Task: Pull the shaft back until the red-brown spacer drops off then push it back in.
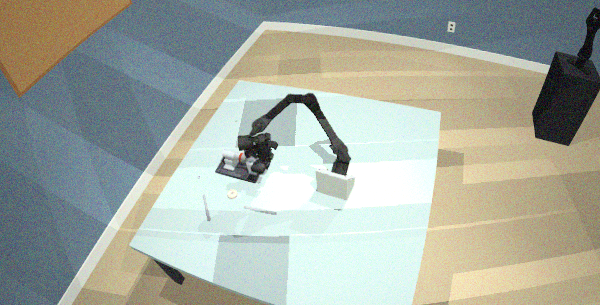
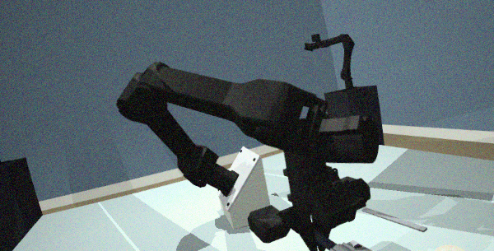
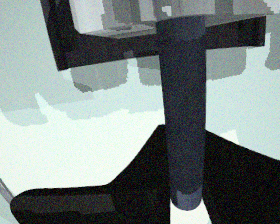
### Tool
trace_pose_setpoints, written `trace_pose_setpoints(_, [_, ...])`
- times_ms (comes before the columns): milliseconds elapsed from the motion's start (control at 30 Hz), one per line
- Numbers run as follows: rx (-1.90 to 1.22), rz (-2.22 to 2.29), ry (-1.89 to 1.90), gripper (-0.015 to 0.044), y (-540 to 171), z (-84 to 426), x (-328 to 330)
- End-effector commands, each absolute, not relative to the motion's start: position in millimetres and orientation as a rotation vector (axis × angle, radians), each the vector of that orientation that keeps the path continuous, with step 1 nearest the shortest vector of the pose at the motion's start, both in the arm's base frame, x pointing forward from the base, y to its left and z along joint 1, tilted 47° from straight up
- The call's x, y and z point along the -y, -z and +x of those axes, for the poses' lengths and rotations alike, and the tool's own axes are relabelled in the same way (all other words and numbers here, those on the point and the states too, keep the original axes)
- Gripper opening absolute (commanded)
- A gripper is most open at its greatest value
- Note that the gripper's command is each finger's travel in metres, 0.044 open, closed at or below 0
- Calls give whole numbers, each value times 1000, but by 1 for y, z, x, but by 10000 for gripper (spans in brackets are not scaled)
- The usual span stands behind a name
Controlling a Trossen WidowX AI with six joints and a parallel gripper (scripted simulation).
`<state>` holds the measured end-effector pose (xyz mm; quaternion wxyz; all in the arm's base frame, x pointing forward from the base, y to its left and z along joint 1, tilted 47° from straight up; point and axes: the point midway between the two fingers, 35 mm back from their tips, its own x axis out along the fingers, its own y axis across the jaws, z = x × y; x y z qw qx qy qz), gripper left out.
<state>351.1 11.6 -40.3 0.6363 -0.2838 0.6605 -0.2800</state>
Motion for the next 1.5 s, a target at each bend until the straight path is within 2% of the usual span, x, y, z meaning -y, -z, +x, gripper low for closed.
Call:
trace_pose_setpoints(0, [-1513, -645, 638, 0, 41, 349, -12])
trace_pose_setpoints(1467, [-1513, -645, 638, 0, 41, 344, -12])
